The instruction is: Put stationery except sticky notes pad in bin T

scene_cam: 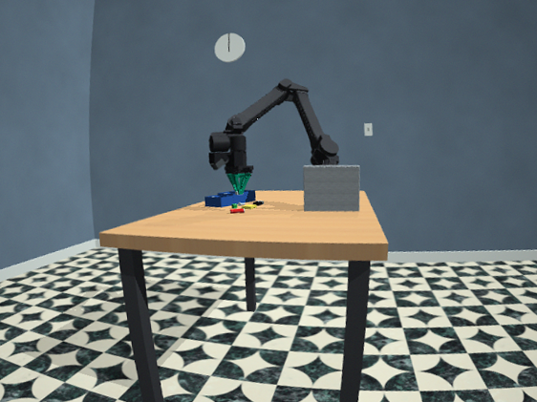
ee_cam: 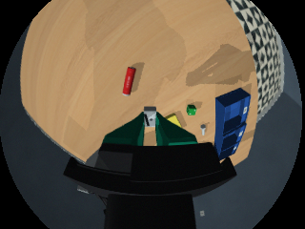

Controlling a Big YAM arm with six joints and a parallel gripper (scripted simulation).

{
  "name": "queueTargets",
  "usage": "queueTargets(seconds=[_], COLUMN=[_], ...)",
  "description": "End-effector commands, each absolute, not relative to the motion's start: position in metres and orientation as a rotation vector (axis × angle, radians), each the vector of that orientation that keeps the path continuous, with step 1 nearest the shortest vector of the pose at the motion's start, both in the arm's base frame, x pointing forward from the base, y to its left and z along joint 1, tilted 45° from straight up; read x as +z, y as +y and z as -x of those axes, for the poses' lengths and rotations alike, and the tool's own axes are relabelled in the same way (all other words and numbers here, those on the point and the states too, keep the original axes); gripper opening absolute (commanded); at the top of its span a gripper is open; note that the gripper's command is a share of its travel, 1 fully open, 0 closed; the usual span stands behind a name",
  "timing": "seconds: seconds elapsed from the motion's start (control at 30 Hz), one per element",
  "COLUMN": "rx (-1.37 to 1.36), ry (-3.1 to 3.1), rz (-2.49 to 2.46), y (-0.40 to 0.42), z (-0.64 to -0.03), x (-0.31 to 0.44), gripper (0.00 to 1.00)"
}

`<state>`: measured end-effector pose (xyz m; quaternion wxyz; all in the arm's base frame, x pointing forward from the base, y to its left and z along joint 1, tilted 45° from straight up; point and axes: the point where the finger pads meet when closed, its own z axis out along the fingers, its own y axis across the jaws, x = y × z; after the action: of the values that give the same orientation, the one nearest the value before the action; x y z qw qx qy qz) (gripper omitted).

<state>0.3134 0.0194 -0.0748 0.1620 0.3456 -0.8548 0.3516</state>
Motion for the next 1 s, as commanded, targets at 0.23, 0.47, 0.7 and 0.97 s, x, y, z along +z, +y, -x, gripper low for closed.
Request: queueTargets(seconds=[0.23,0.47,0.7,0.97], rx=[1.021,1.021,1.02,1.02], ry=[-2.479,-2.48,-2.478,-2.478], rz=[-1.008,-1.009,-1.009,-1.009], y=[0.0412,0.0417,0.0419,0.0423], z=[-0.3361,-0.3369,-0.3369,-0.3373], x=[-0.0711,-0.0706,-0.0712,-0.0713], gripper=[0.11,0.11,0.11,0.11])
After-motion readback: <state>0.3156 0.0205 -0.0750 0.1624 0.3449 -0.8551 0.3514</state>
